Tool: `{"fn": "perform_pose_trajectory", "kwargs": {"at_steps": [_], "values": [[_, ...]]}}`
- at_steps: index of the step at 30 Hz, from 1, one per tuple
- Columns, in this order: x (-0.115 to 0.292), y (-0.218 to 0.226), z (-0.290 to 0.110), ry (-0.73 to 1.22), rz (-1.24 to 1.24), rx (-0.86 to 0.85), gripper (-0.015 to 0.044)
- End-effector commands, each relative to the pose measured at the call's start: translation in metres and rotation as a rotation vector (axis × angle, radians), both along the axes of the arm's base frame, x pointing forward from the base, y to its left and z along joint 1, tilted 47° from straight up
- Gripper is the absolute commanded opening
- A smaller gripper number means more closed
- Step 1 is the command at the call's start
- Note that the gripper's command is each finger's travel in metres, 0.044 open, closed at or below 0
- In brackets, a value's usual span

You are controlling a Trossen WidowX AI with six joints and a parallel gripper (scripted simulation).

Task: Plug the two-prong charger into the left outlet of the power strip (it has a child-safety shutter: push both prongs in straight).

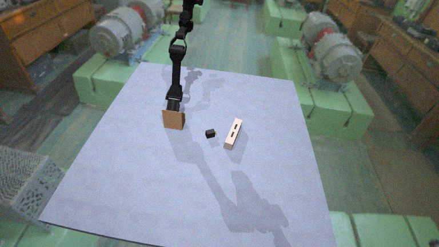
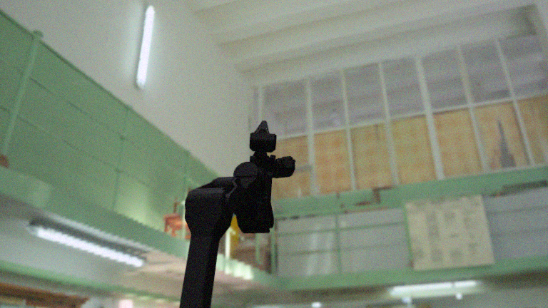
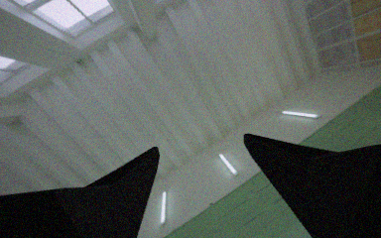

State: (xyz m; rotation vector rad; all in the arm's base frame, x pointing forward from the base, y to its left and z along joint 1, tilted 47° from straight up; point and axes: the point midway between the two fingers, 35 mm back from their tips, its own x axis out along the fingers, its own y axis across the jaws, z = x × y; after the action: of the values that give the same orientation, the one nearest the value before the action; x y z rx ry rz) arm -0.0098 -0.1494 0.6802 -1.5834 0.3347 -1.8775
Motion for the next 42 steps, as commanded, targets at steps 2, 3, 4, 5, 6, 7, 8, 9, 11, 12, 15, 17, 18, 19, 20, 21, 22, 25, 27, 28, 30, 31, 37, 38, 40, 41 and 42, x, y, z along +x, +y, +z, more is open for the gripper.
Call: {"fn": "perform_pose_trajectory", "kwargs": {"at_steps": [2, 3, 4, 5, 6, 7, 8, 9, 11, 12, 15, 17, 18, 19, 20, 21, 22, 25, 27, 28, 30, 31, 37, 38, 40, 41, 42], "values": [[-0.001, 0.004, 0.002, 0.006, -0.018, -0.014, 0.0440], [-0.003, 0.010, 0.004, 0.012, -0.042, -0.030, 0.0440], [-0.005, 0.017, 0.006, 0.021, -0.070, -0.051, 0.0440], [-0.007, 0.024, 0.008, 0.029, -0.098, -0.071, 0.0440], [-0.008, 0.031, 0.011, 0.037, -0.126, -0.090, 0.0440], [-0.010, 0.038, 0.013, 0.045, -0.154, -0.110, 0.0440], [-0.011, 0.045, 0.015, 0.053, -0.183, -0.130, 0.0440], [-0.012, 0.052, 0.017, 0.061, -0.211, -0.150, 0.0440], [-0.013, 0.065, 0.020, 0.074, -0.263, -0.184, 0.0440], [-0.014, 0.070, 0.021, 0.081, -0.287, -0.198, 0.0440], [-0.015, 0.084, 0.024, 0.097, -0.348, -0.235, 0.0440], [-0.014, 0.095, 0.025, 0.108, -0.389, -0.263, 0.0440], [-0.014, 0.101, 0.026, 0.114, -0.412, -0.278, 0.0440], [-0.013, 0.107, 0.027, 0.120, -0.435, -0.294, 0.0440], [-0.013, 0.113, 0.028, 0.125, -0.458, -0.309, 0.0440], [-0.012, 0.120, 0.029, 0.132, -0.484, -0.326, 0.0440], [-0.011, 0.127, 0.029, 0.138, -0.510, -0.344, 0.0440], [-0.007, 0.147, 0.031, 0.158, -0.591, -0.396, 0.0440], [-0.004, 0.161, 0.031, 0.170, -0.644, -0.431, 0.0440], [-0.002, 0.168, 0.031, 0.176, -0.671, -0.448, 0.0440], [0.003, 0.182, 0.031, 0.188, -0.725, -0.483, 0.0440], [0.005, 0.188, 0.030, 0.194, -0.751, -0.499, 0.0440], [0.023, 0.226, 0.027, 0.226, -0.908, -0.600, 0.0440], [0.026, 0.232, 0.026, 0.231, -0.934, -0.616, 0.0440], [0.033, 0.244, 0.023, 0.240, -0.986, -0.650, 0.0440], [0.037, 0.251, 0.022, 0.245, -1.014, -0.667, 0.0440], [0.042, 0.257, 0.020, 0.250, -1.042, -0.685, 0.0440]]}}
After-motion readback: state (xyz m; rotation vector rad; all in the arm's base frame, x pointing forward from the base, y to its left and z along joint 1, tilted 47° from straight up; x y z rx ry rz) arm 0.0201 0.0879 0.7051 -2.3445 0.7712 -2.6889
